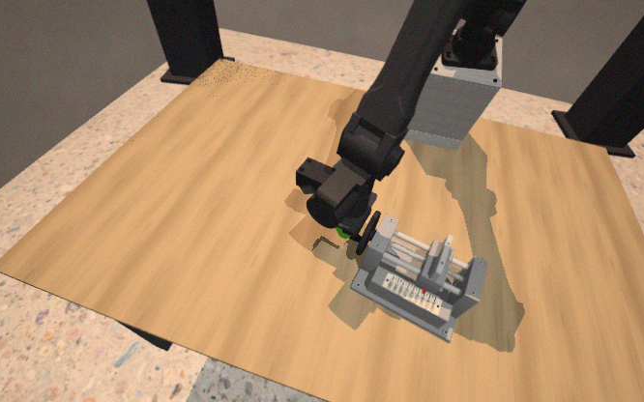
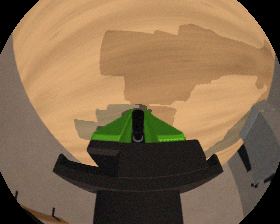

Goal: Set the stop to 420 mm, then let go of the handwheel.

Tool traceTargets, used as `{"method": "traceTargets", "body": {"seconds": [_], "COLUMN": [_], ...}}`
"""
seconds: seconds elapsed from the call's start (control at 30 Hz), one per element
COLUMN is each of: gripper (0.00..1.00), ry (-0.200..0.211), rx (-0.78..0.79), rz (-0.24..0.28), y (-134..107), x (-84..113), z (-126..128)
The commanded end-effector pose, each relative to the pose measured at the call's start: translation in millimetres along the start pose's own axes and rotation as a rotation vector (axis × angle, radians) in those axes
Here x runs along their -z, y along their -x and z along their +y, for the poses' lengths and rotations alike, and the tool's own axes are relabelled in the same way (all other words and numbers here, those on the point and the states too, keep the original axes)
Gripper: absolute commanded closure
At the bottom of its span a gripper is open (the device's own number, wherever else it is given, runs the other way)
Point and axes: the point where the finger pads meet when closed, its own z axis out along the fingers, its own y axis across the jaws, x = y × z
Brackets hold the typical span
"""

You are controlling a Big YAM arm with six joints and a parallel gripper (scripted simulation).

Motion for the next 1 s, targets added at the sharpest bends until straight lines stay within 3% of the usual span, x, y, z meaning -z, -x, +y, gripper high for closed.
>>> {"method": "traceTargets", "body": {"seconds": [0.0, 0.17, 0.4, 0.63, 0.97], "gripper": [0.94, 0.94, 0.94, 0.94, 0.94], "ry": [0.021, 0.045, 0.022, 0.047, 0.040], "rx": [0.003, 0.005, 0.003, 0.006, 0.005], "rz": [-0.003, -0.005, -0.003, -0.005, -0.003], "y": [-5.4, -4.8, -5.5, -5.4, -5.9], "x": [-1.5, -0.7, 1.1, 10.9, 13.8], "z": [26.8, 35.2, 32.5, 45.6, 48.0]}}
